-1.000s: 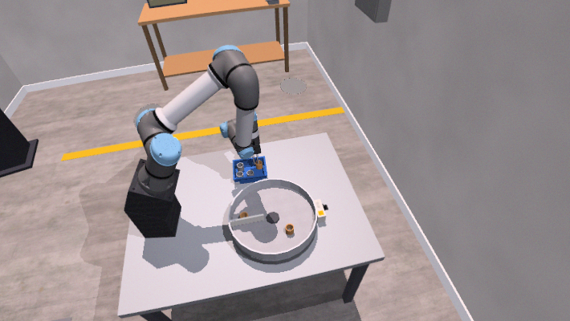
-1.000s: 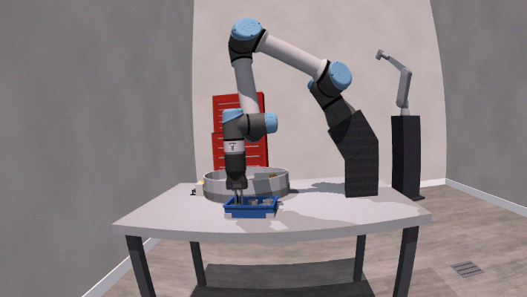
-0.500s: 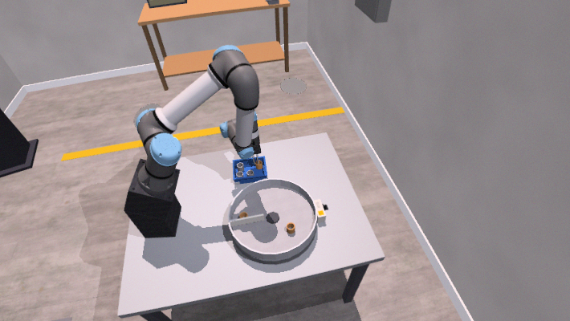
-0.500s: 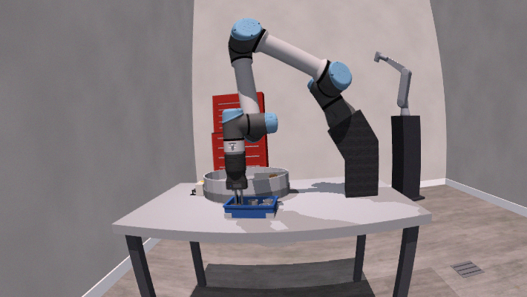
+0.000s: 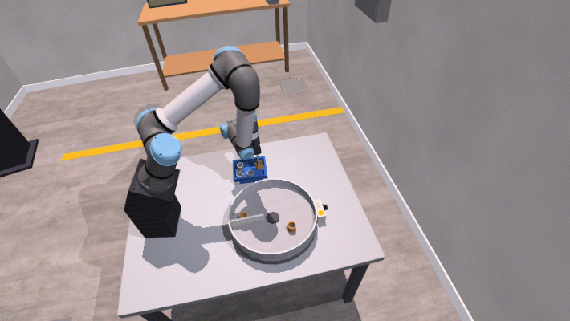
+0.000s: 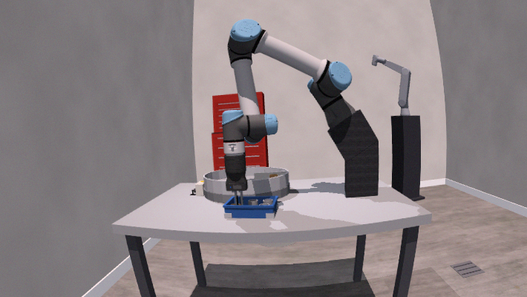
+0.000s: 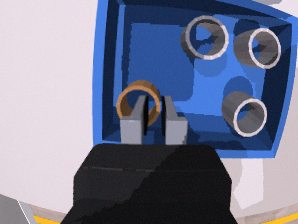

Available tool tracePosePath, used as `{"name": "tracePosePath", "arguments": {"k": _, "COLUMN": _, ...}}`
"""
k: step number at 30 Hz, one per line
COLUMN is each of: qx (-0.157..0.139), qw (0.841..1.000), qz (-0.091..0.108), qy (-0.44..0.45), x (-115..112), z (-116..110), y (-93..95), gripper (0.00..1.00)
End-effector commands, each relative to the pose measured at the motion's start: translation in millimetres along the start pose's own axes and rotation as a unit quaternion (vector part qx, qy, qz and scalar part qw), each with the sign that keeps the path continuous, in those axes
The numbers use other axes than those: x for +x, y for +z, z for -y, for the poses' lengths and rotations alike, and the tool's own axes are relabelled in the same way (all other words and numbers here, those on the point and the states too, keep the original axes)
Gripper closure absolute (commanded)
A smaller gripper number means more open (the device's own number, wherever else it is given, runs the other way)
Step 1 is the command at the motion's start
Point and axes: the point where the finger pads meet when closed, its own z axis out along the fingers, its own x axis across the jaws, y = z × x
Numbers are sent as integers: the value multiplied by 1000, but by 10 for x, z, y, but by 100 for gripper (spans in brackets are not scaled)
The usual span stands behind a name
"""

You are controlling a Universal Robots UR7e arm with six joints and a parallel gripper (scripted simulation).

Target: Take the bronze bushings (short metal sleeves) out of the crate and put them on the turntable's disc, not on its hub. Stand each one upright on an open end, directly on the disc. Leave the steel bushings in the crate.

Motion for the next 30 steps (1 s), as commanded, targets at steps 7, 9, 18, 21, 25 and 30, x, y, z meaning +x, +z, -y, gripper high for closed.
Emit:
{"name": "tracePosePath", "arguments": {"k": 7, "qx": 0, "qw": 1000, "qz": 1, "qy": 1, "x": -22, "z": 1, "y": 176, "gripper": 64}}
{"name": "tracePosePath", "arguments": {"k": 9, "qx": 0, "qw": 1000, "qz": 1, "qy": 1, "x": -21, "z": -1, "y": 192, "gripper": 64}}
{"name": "tracePosePath", "arguments": {"k": 18, "qx": 0, "qw": 1000, "qz": 1, "qy": 0, "x": -14, "z": -5, "y": 199, "gripper": 64}}
{"name": "tracePosePath", "arguments": {"k": 21, "qx": 0, "qw": 1000, "qz": 1, "qy": 0, "x": -14, "z": -5, "y": 196, "gripper": 64}}
{"name": "tracePosePath", "arguments": {"k": 25, "qx": 0, "qw": 1000, "qz": 1, "qy": 0, "x": -14, "z": -4, "y": 196, "gripper": 64}}
{"name": "tracePosePath", "arguments": {"k": 30, "qx": 0, "qw": 1000, "qz": 1, "qy": 0, "x": -14, "z": -4, "y": 196, "gripper": 64}}
